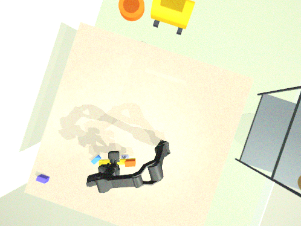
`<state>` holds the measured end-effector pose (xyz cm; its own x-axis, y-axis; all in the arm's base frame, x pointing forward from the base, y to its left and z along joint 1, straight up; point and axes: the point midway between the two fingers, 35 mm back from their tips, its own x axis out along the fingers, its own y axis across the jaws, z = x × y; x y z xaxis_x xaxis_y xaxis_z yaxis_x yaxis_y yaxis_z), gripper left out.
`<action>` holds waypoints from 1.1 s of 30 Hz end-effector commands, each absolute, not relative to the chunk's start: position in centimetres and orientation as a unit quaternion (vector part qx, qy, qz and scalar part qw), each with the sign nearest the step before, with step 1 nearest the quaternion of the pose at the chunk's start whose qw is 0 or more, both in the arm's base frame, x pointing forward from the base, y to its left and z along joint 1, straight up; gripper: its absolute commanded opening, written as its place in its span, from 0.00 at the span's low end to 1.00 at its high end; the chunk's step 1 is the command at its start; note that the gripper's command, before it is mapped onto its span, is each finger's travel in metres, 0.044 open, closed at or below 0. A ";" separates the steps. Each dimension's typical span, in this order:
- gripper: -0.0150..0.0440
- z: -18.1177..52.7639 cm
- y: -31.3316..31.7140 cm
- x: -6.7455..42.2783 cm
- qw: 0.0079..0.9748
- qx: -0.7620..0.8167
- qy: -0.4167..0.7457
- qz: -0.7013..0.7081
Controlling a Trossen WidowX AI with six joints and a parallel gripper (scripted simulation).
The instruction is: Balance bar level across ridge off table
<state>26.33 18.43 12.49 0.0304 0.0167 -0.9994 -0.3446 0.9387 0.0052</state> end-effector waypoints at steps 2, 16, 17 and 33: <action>0.25 12.4 18.5 26.2 0.707 -0.117 0.686 0.127; 0.25 12.3 18.5 26.2 0.707 -0.117 0.686 0.127; 0.25 12.3 18.5 26.2 0.707 -0.117 0.686 0.127; 0.25 12.1 18.5 26.2 0.707 -0.117 0.686 0.127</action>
